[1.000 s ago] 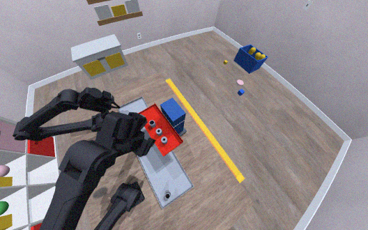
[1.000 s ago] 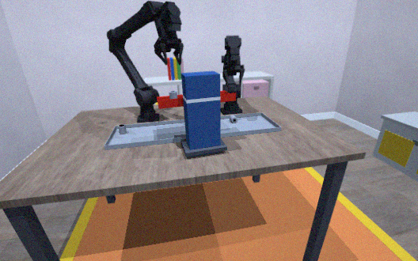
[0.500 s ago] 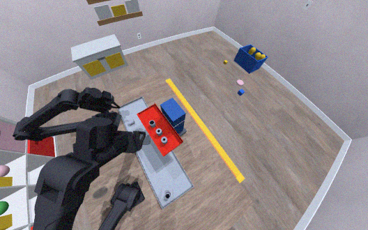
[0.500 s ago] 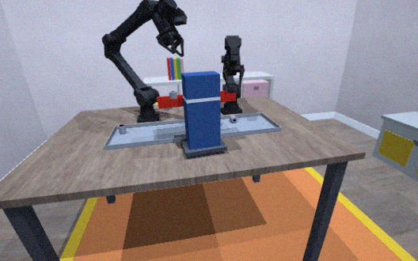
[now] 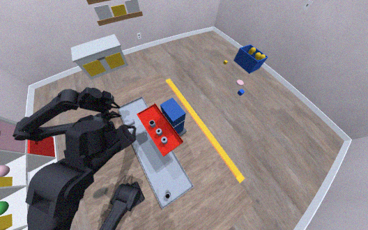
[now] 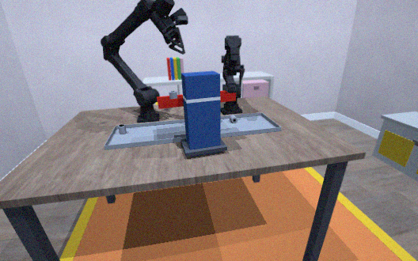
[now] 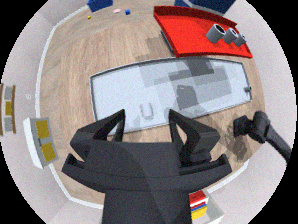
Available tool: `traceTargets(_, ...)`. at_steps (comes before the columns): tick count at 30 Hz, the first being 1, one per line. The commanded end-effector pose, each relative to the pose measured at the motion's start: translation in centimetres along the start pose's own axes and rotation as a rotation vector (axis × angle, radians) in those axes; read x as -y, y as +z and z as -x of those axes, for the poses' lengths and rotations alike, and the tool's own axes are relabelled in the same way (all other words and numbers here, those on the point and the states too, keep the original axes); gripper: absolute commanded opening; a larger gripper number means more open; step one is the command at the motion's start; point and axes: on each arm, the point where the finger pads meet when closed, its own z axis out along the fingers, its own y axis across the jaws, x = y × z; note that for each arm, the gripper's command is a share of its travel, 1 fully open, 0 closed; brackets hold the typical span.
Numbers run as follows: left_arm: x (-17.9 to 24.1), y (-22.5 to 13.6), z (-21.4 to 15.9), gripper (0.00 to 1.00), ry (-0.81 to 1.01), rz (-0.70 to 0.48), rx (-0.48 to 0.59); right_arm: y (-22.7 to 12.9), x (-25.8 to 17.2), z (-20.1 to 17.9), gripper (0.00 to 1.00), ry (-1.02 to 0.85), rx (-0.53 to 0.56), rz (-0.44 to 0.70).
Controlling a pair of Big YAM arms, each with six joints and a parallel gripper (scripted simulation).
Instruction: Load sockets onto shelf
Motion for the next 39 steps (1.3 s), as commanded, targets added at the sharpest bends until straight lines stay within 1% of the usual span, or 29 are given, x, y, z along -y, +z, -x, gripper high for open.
traceTargets(1, 0.0, -1.1, 1.7, 0.65, -0.007, 0.001, 0.054, -2.8, 1.1, 3.6, 0.65, -0.248, 0.126, 0.018)
traceTargets(8, 0.0, -1.1, 1.7, 0.65, -0.007, 0.001, 0.054, -3.0, 0.9, 4.0, 0.65, -0.230, 0.143, 0.033)
traceTargets(9, 0.1, -0.5, 1.2, 0.56, -0.018, -0.003, 0.041, -3.2, 0.8, 3.9, 0.65, -0.223, 0.145, 0.030)
traceTargets(10, 0.2, -0.3, 1.0, 0.56, -0.030, -0.005, 0.035, -2.9, 0.6, 3.6, 0.65, -0.212, 0.143, 0.031)
traceTargets(11, 0.3, 0.3, 0.4, 0.56, -0.053, -0.005, 0.026, -2.4, 0.5, 3.1, 0.65, -0.187, 0.134, 0.030)
traceTargets(13, 0.4, 1.4, -0.4, 0.56, -0.099, -0.001, 0.009, -2.9, 0.5, 2.5, 0.65, -0.130, 0.131, 0.009)
traceTargets(16, 0.5, 4.1, -2.4, 0.56, -0.154, 0.024, -0.046, -2.1, -0.2, 0.7, 0.65, -0.047, 0.099, -0.007)
traceTargets(19, 0.6, 7.6, -5.3, 0.56, -0.193, 0.066, -0.108, -2.5, -0.4, -1.2, 0.65, 0.070, 0.075, -0.062)
traceTargets(22, 0.6, 9.4, -6.9, 0.56, -0.200, 0.088, -0.139, -2.7, -0.6, -2.6, 0.65, 0.155, 0.053, -0.102)
traceTargets(24, 0.6, 9.4, -6.9, 0.56, -0.200, 0.088, -0.139, -2.7, -0.6, -2.6, 0.65, 0.155, 0.053, -0.102)
traceTargets(30, 0.5, 11.0, -8.4, 0.56, -0.183, 0.105, -0.170, -3.2, -1.3, -6.2, 0.65, 0.335, -0.011, -0.175)
traceTargets(35, 0.7, 10.3, -7.2, 0.56, -0.177, 0.098, -0.148, -3.8, -1.8, -9.1, 0.65, 0.494, -0.057, -0.252)
traceTargets(39, 0.6, 10.4, -7.2, 0.56, -0.185, 0.102, -0.148, -4.3, -2.0, -11.5, 0.65, 0.626, -0.097, -0.321)
